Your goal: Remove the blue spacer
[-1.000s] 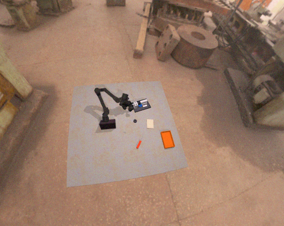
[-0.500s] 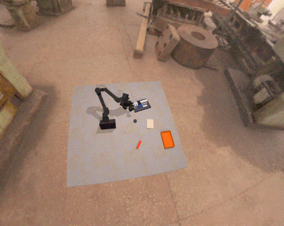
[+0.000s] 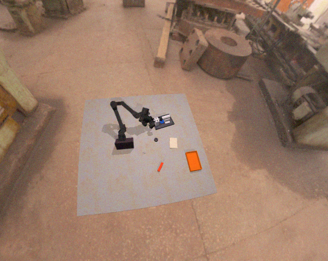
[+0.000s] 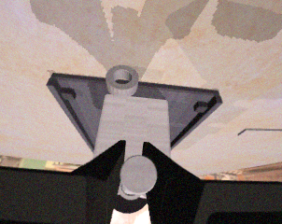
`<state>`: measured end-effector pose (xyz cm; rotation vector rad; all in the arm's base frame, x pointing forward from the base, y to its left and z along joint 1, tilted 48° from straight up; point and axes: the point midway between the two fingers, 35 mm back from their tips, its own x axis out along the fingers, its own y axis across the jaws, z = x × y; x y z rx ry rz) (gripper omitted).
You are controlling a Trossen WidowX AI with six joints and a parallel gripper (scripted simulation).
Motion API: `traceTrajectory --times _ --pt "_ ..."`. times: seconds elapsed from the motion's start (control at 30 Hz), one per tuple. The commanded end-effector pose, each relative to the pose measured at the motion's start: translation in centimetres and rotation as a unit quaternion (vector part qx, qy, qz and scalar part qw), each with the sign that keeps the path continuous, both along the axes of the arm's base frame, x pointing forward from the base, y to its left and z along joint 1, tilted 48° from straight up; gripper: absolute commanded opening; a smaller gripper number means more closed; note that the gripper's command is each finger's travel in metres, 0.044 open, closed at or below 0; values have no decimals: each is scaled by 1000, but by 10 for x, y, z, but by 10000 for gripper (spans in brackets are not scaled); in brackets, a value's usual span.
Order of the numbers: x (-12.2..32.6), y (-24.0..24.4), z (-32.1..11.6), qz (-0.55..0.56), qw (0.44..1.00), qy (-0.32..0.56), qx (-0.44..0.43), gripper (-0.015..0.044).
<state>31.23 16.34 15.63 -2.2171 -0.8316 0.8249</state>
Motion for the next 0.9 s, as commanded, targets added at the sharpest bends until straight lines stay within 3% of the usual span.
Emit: traceTrajectory --times 0.0,0.47,0.87 --pt "3 0 1 -2 1000 1 1 0" --pt "5 1 2 -2 1000 1 1 0" --pt "1 0 0 1 1000 3 0 315"
